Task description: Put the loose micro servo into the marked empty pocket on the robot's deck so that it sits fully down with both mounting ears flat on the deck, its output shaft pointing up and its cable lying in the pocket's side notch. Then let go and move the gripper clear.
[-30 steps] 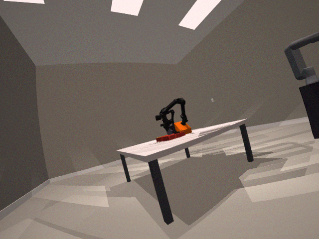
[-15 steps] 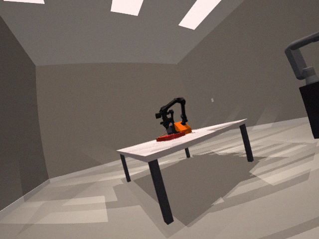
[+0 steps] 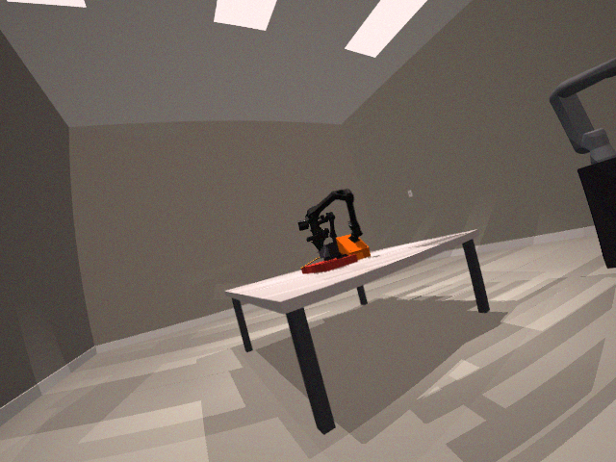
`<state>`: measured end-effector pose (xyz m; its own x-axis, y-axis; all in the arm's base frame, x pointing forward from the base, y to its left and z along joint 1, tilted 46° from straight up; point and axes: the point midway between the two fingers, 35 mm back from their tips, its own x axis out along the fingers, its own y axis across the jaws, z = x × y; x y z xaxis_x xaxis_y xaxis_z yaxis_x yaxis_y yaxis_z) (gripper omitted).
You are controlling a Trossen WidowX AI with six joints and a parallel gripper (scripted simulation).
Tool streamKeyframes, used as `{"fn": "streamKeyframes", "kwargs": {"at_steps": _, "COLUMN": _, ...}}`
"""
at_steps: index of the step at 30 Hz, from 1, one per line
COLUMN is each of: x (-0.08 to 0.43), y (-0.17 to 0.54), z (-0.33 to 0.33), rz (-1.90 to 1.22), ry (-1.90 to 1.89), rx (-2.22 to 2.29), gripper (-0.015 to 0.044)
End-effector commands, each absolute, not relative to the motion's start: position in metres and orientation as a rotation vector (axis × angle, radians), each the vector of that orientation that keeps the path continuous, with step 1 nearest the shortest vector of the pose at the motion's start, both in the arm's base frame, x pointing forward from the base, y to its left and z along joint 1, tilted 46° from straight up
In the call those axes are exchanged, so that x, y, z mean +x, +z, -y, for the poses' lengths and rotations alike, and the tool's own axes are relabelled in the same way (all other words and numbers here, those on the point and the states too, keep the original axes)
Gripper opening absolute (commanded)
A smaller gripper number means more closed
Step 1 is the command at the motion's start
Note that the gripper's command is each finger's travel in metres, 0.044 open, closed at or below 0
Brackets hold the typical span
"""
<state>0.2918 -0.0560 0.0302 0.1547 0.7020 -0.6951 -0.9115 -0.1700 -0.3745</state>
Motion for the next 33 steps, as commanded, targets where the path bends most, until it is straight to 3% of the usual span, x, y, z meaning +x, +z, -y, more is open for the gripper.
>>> {"fn": "streamKeyframes", "kwargs": {"at_steps": 1, "x": 0.2927, "y": 0.0295, "z": 0.0582, "rz": -0.328, "ry": 1.441, "rx": -0.921, "gripper": 0.0}}
{"fn": "streamKeyframes", "kwargs": {"at_steps": 33, "x": 0.2927, "y": 0.0294, "z": 0.0583, "rz": -0.99, "ry": 1.008, "rx": -0.014, "gripper": 0.0}}
